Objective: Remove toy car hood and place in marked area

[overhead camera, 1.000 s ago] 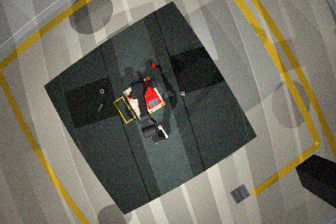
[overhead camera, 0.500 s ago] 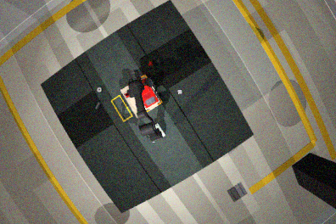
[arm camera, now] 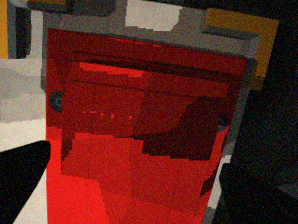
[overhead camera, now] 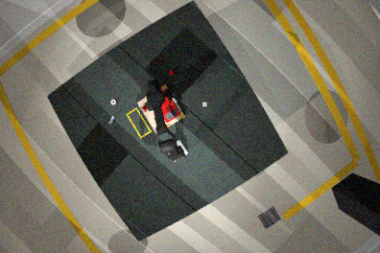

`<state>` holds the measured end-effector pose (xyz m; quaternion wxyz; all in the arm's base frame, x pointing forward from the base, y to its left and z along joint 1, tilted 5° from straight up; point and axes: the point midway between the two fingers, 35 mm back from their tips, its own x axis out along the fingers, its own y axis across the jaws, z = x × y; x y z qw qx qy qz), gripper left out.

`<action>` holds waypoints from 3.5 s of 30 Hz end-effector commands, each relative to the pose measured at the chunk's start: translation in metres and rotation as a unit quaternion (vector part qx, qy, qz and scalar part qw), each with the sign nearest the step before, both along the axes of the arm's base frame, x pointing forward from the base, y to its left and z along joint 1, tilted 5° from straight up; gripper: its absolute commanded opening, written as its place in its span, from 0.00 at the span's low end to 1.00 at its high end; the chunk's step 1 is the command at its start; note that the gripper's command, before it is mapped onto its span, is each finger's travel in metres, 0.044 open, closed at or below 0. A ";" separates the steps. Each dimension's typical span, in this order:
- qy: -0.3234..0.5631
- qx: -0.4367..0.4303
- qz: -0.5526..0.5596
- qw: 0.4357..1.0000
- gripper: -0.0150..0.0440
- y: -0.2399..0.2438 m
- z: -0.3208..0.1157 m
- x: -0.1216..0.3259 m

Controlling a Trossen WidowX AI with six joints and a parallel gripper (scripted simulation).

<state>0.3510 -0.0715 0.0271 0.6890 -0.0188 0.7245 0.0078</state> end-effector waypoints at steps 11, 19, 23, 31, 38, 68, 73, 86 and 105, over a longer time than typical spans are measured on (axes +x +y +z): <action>0.003 0.003 0.002 1.000 1.00 0.001 -0.009 -0.002; 0.000 0.000 0.000 1.000 0.86 0.000 -0.007 -0.001; 0.000 0.000 0.000 1.000 0.81 0.000 -0.007 -0.001; 0.000 0.000 0.000 1.000 0.62 0.000 -0.007 -0.001; 0.000 0.000 0.000 1.000 0.31 0.000 -0.002 0.000; 0.000 0.000 0.000 1.000 0.25 0.000 0.017 0.001; 0.000 0.000 0.000 1.000 0.25 0.000 0.020 0.001; 0.000 0.000 0.000 1.000 0.25 0.001 0.065 0.003; -0.004 0.005 0.001 1.000 0.25 0.106 0.063 -0.001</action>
